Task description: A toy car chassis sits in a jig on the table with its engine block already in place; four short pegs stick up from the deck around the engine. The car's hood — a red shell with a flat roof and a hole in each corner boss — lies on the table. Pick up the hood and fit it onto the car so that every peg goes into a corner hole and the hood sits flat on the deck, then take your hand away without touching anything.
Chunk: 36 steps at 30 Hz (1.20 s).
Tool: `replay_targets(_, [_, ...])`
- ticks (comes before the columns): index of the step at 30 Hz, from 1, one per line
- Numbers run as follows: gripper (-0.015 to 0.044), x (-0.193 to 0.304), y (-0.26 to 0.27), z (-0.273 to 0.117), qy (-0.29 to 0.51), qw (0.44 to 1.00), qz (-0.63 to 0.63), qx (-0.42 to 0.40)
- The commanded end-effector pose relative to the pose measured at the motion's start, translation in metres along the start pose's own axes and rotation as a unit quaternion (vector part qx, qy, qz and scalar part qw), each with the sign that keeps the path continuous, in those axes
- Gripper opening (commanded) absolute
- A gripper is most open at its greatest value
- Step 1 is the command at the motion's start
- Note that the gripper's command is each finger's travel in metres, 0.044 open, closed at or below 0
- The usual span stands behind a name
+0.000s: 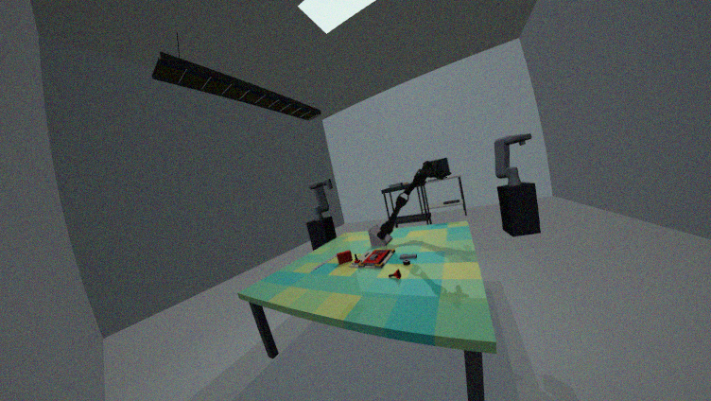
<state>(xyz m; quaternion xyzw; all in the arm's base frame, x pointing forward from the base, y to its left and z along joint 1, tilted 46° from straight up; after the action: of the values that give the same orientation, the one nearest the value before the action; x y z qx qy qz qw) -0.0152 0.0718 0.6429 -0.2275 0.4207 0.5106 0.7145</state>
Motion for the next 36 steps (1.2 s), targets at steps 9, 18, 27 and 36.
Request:
replay_targets(9, [0.0000, 0.027, -0.099, 0.026, 0.059, 0.988, -0.089, 0.112])
replay_targets(18, [0.0000, 0.042, -0.171, 0.026, 0.086, 0.972, -0.100, 0.196])
replay_targets(27, [0.0000, 0.066, -0.243, 0.020, 0.159, 0.936, -0.177, 0.259])
replay_targets(36, [0.0000, 0.100, -0.335, -0.009, 0.283, 0.876, -0.249, 0.301])
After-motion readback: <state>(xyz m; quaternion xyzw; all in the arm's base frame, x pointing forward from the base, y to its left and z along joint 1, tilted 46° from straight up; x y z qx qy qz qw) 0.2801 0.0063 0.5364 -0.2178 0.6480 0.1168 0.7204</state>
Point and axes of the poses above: the point midway between the two fingers, 35 mm back from their tips, its own z axis out along the fingers, its own y axis across the jaws, x = y × z, the point moved 5 cm from there along -z, back along the fingers, and after that the axes turned 11 degrees about z, right-handed, at the moved point
